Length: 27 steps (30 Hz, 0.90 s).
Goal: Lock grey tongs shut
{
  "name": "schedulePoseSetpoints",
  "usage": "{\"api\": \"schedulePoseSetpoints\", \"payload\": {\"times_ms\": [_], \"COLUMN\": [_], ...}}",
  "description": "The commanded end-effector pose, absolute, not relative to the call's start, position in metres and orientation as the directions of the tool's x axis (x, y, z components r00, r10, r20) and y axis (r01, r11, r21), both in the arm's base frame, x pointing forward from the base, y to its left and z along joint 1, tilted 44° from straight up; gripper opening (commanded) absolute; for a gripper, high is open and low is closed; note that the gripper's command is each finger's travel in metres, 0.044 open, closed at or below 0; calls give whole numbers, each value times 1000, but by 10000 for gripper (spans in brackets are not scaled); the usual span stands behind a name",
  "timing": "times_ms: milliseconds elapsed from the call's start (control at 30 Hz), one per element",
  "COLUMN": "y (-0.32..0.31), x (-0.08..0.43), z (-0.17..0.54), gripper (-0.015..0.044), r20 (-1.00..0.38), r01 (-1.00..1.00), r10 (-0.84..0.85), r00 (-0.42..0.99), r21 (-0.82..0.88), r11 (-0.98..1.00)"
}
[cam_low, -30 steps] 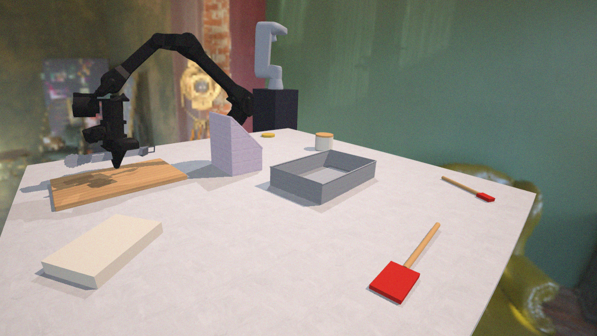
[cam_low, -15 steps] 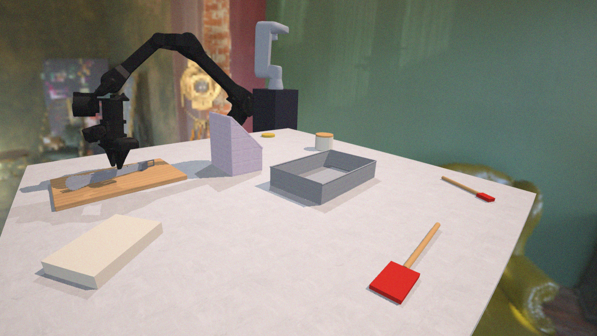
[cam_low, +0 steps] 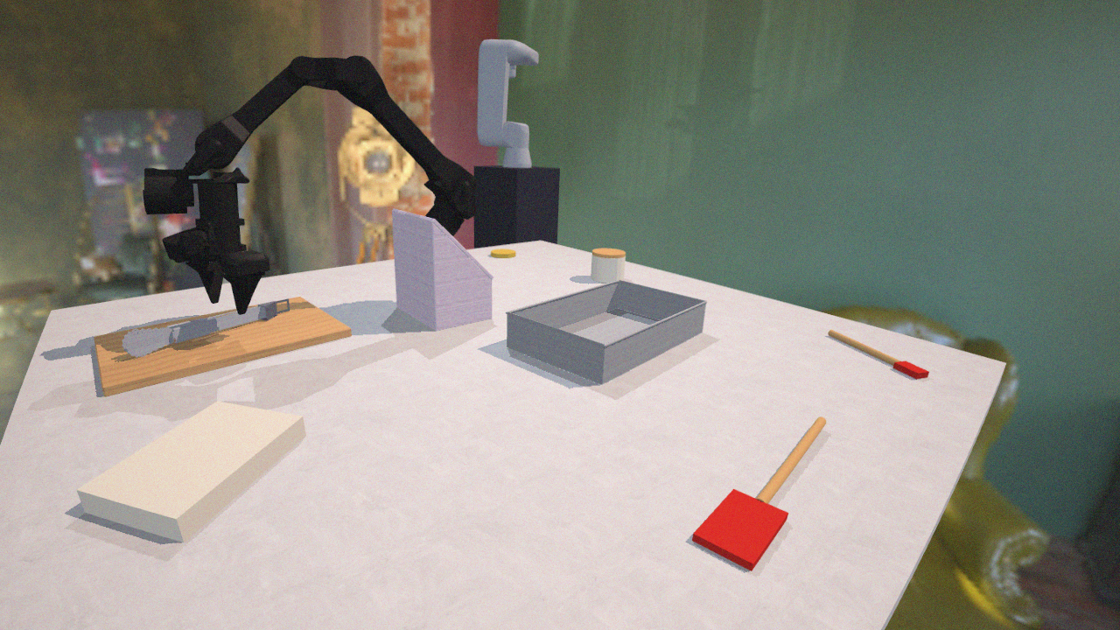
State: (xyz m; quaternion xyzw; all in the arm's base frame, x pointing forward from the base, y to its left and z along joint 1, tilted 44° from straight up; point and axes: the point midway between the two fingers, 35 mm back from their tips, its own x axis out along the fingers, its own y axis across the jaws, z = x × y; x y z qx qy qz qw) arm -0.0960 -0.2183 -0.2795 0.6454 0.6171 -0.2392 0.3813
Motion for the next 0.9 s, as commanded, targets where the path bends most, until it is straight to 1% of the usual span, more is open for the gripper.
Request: {"api": "schedulePoseSetpoints", "payload": {"times_ms": [0,300,533,733,867], "y": [-222,-191,-188,-220,-222], "x": [-102,-102,-102,-107,-107], "z": [-243,-124,-115,-82,-80], "gripper": [440,440,440,440,440], "r20": [-778,-739,-736,-743,-743], "r01": [979,976,976,977,977], "r10": [616,660,663,656,655], "r00": [120,134,136,135,135], "r21": [195,212,214,210,210], "r11": [56,39,38,36,36]}}
